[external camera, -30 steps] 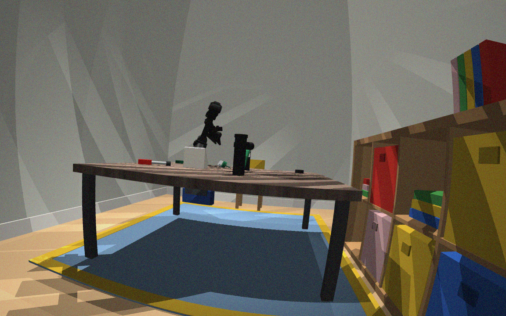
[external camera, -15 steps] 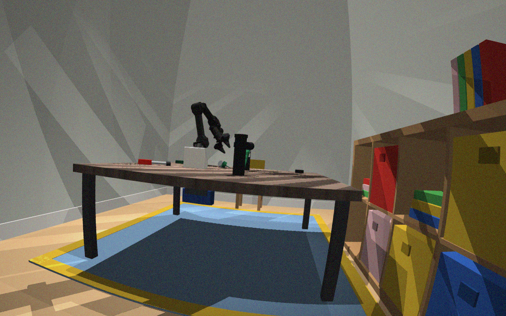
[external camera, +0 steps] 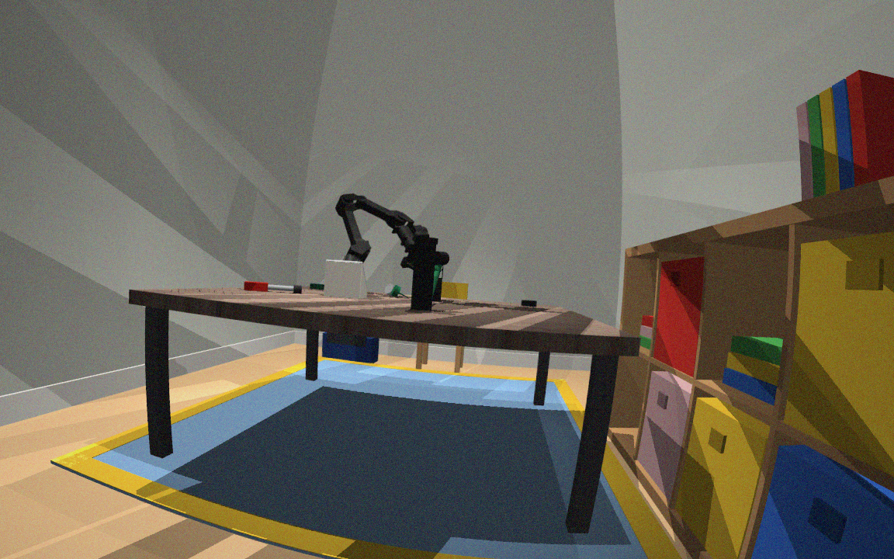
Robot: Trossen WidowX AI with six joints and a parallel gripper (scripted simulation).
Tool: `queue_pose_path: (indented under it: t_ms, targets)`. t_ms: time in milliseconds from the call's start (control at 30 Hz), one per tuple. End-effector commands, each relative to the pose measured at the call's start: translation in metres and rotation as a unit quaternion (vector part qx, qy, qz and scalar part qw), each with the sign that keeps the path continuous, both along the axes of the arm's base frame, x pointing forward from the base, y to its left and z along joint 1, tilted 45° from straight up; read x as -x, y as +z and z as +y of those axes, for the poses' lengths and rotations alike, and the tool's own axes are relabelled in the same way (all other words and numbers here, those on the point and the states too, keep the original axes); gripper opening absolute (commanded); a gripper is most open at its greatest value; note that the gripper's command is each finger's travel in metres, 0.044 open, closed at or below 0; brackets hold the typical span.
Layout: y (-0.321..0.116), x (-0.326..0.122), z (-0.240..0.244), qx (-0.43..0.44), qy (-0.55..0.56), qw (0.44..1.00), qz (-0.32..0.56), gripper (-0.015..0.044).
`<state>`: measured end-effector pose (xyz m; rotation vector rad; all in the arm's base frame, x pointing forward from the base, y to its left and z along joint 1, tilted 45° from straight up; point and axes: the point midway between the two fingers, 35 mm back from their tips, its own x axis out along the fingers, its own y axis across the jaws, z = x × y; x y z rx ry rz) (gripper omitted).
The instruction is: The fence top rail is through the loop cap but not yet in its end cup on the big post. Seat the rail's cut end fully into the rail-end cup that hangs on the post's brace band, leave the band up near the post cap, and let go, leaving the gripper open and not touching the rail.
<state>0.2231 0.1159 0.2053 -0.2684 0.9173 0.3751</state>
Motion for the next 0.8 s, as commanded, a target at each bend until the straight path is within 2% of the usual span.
queue_pose_path:
  t_ms: [0,133,367,600,767]
  targets:
    - [-0.019,-0.03,-0.039,0.025,-0.015,0.999,0.037,0.044]
    - [-0.037,-0.048,-0.07,0.009,-0.034,0.996,0.083,0.044]
    - [-0.058,-0.065,-0.106,-0.07,-0.094,0.984,0.136,0.044]
    - [-0.084,-0.078,-0.167,-0.202,-0.151,0.949,0.186,0.044]
    - [-0.1,-0.078,-0.224,-0.32,-0.198,0.909,0.181,0.044]
